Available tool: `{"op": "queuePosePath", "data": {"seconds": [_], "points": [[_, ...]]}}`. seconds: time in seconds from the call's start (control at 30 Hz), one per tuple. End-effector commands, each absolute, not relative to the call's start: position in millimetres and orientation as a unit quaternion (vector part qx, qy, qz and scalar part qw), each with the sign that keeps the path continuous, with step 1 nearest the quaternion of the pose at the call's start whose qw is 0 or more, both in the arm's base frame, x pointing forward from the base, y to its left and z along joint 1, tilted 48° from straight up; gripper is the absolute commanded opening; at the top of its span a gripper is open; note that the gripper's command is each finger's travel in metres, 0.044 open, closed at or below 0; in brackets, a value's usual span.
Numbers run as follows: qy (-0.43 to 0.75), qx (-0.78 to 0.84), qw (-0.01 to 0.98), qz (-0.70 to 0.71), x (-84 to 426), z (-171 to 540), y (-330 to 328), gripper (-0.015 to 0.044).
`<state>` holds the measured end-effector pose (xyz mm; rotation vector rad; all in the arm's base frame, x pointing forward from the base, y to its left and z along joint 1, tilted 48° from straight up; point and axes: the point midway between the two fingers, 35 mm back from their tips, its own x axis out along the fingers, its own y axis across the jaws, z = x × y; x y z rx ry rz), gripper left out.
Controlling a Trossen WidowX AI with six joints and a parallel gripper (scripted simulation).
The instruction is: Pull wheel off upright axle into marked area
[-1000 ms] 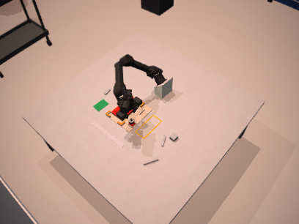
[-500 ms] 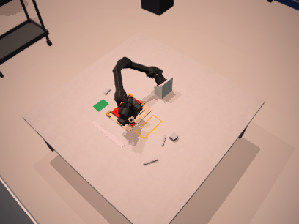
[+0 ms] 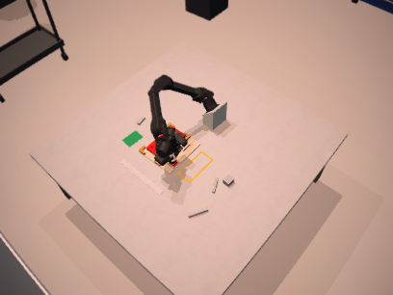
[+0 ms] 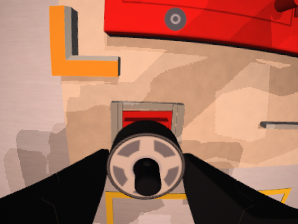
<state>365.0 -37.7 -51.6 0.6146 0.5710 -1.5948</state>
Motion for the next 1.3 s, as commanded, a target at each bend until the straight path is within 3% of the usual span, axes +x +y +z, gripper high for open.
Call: {"op": "queuePosePath", "data": {"seconds": [0.0, 0.13, 1.27], "points": [[0.247, 0.269, 0.621, -0.694, 365.8, -51.3, -37.7, 0.0102], [0.247, 0.269, 0.621, -0.694, 365.9, -50.7, -37.0, 0.0000], [0.247, 0.267, 0.622, -0.693, 367.1, -43.5, -28.6, 0.0000]]}}
